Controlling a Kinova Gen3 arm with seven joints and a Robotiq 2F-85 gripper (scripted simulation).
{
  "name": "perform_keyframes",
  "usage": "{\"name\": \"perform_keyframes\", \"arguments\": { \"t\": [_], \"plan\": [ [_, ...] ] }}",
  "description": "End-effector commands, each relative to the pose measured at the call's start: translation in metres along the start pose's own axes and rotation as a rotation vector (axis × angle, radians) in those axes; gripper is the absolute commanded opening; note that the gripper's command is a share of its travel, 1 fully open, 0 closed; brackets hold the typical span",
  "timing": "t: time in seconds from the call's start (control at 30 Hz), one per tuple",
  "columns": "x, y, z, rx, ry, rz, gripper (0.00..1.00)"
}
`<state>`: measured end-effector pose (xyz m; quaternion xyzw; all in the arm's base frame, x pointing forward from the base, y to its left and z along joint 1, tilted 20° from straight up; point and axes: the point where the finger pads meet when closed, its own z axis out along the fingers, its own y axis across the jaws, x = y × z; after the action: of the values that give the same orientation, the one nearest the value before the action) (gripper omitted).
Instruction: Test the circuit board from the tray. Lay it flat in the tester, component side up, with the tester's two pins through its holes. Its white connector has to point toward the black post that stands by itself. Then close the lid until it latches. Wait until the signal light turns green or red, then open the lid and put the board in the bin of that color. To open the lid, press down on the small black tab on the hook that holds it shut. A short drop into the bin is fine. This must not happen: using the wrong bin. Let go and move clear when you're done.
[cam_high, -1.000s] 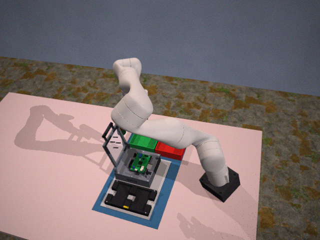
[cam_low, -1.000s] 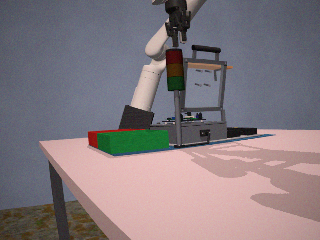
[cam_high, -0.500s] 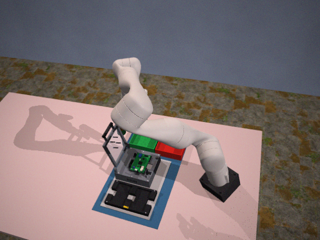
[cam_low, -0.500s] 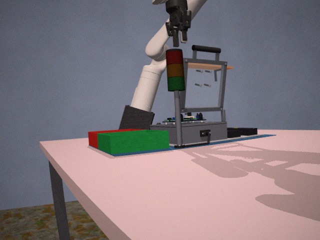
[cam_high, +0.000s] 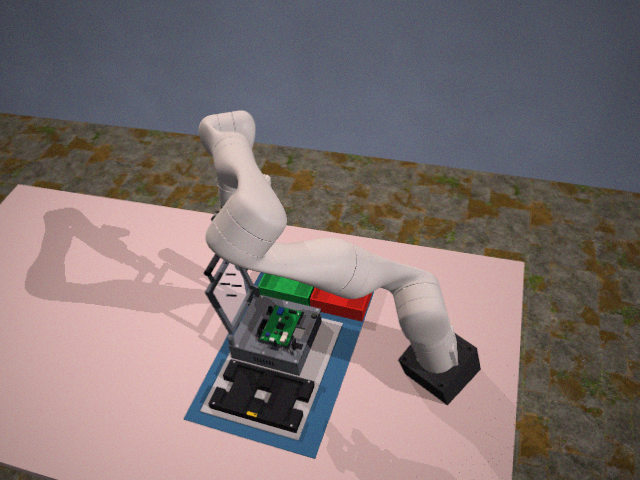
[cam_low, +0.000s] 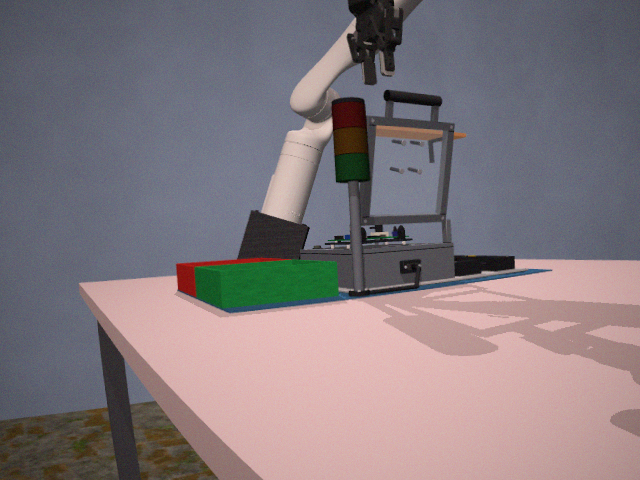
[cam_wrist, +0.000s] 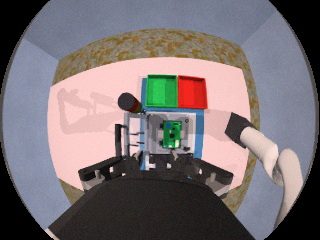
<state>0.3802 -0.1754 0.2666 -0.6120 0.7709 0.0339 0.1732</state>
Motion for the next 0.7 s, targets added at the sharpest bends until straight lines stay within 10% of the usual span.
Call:
{"name": "perform_keyframes", "arguments": {
  "t": [0.0, 0.67],
  "plan": [
    [0.005, -0.021, 0.0, -0.004, 0.006, 0.019, 0.5],
    [0.003, -0.091, 0.002, -0.006, 0.005, -0.002, 0.5]
  ]
}}
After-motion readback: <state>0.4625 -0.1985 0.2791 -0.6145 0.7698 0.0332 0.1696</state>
